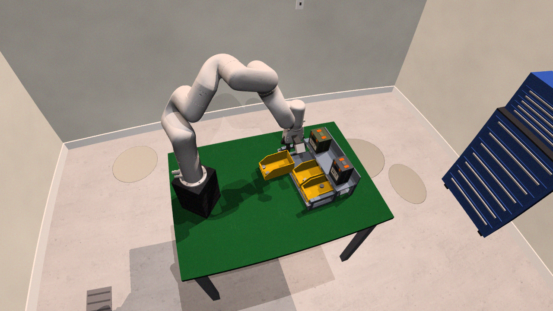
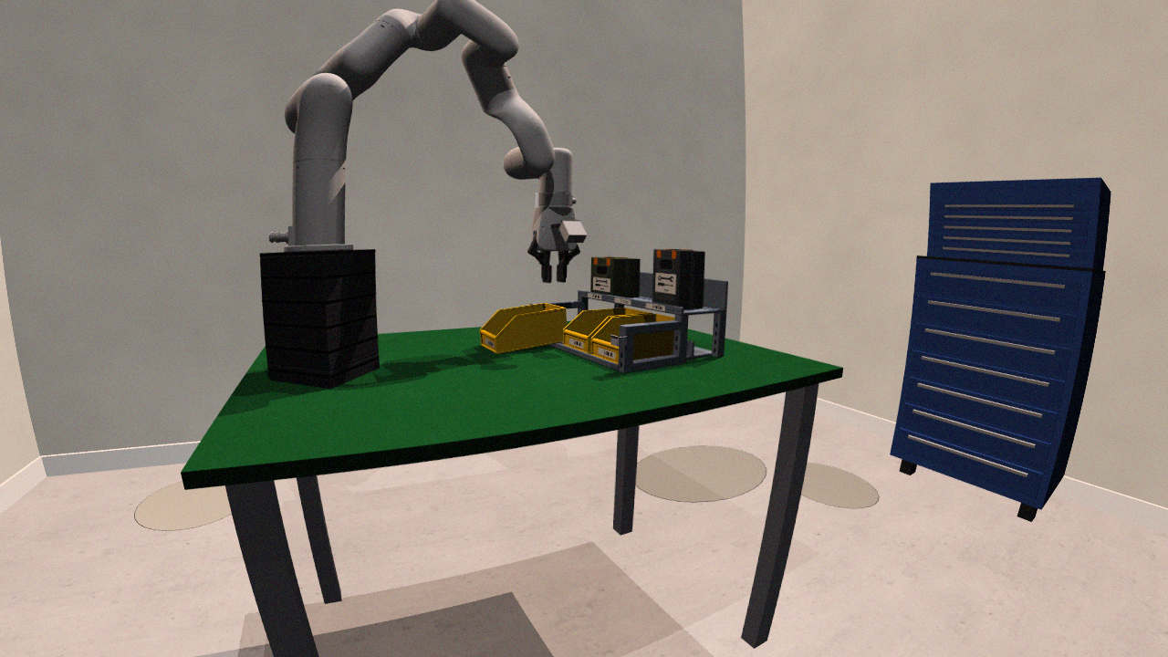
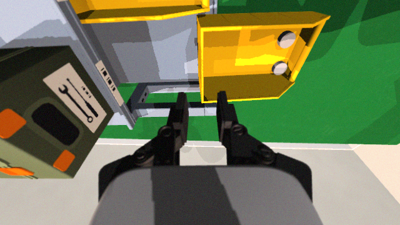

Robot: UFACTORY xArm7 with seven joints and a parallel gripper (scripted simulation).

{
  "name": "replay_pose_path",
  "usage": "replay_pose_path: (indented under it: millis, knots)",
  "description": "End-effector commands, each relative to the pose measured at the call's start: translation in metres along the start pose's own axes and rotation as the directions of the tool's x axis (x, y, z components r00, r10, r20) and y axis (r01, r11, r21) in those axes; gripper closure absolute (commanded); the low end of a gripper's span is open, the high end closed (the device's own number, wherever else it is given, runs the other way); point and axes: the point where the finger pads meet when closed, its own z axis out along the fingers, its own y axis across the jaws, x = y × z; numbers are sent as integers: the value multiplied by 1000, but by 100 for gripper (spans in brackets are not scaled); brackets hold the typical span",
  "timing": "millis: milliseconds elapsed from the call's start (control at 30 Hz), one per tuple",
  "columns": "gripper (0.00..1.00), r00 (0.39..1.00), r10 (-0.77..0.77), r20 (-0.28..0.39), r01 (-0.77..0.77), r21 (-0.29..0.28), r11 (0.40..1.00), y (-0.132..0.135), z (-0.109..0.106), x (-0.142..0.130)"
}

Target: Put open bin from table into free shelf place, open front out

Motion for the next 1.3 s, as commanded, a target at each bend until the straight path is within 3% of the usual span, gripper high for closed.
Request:
replay_pose_path:
  millis: [0,33,433,600,1000,1167,1267]
  knots:
    - [67,1000,0,1,0,2,1000,34,6,0]
    - [67,1000,0,1,0,2,1000,44,7,0]
    - [67,1000,0,1,0,2,1000,44,7,0]
    - [67,1000,0,1,0,2,1000,92,16,1]
    - [67,1000,0,1,0,2,1000,92,16,1]
    - [67,1000,0,1,0,1,1000,146,26,2]
    - [67,1000,0,1,0,1,1000,146,26,2]
